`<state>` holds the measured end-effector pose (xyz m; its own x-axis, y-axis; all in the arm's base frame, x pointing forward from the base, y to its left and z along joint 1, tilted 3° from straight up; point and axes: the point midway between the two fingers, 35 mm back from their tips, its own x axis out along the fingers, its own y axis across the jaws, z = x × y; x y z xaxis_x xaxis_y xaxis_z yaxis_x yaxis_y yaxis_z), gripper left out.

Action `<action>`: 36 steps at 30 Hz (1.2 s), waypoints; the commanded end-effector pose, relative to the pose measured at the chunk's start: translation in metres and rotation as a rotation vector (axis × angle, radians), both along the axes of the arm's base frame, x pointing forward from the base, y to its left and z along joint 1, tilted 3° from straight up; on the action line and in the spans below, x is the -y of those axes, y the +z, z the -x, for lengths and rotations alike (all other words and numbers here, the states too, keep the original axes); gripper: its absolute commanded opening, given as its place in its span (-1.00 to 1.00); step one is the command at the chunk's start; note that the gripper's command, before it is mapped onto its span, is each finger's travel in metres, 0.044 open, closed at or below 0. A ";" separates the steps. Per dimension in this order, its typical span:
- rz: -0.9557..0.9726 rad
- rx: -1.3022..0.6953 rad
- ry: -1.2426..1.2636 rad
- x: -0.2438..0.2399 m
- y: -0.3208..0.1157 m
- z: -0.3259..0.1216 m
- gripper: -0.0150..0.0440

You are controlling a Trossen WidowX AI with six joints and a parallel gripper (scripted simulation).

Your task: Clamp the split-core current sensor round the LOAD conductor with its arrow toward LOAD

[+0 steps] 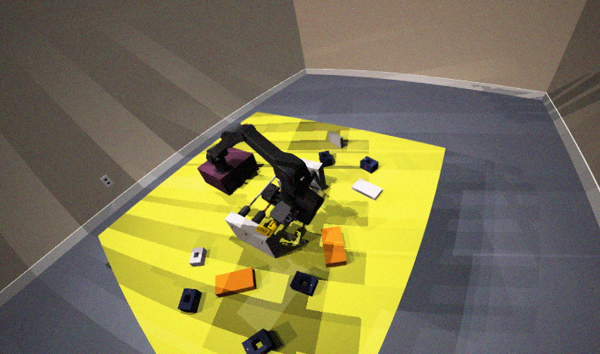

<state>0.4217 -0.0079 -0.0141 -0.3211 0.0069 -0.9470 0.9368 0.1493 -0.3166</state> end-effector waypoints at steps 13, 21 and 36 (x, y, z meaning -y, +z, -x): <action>0.000 0.000 0.000 0.000 0.000 0.000 0.41; 0.000 0.000 0.000 0.000 0.000 0.000 0.41; 0.000 0.000 0.000 0.000 0.000 0.000 1.00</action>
